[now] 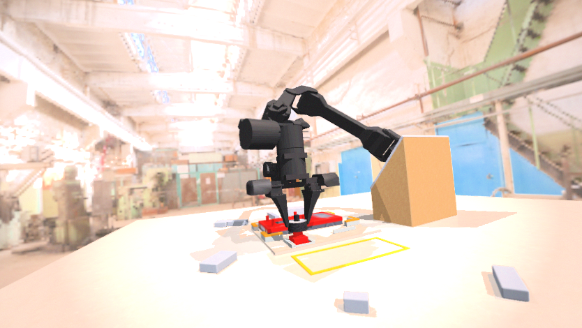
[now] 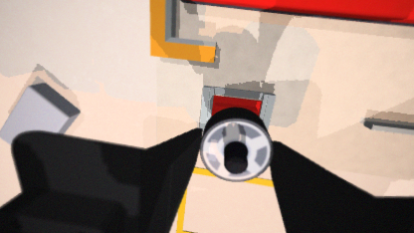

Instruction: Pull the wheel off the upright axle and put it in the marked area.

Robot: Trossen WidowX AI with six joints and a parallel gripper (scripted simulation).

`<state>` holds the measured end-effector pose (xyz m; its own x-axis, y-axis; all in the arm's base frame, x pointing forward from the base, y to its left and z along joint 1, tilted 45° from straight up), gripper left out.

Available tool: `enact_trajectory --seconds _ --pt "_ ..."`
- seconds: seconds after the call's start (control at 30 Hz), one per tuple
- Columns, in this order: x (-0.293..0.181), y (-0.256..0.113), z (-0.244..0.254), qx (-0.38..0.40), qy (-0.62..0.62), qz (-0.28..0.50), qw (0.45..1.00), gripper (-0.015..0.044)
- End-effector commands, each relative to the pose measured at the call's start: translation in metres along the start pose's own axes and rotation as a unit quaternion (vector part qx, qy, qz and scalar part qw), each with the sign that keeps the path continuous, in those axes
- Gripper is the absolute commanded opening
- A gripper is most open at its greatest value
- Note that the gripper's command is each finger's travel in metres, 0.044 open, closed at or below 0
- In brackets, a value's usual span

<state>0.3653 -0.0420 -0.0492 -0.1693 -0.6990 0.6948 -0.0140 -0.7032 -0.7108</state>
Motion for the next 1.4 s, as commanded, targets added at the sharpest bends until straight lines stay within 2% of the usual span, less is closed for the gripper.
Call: enact_trajectory --seconds 0.0,1.37 --pt "0.000 -0.003 0.001 0.001 0.003 0.001 1.000 0.0000" --pt "0.000 -0.016 0.001 0.003 0.001 0.001 1.000 0.0000"
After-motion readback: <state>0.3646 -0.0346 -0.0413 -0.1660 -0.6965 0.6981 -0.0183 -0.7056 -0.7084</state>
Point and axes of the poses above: the point midway between the two fingers, 35 mm back from their tips, its own y axis out along the fingers, its own z axis across the jaws, x = y × z, the point moved 1 cm from there along -y, back along the fingers, and after that the axes turned 4 degrees about y, right-handed, at the moved point
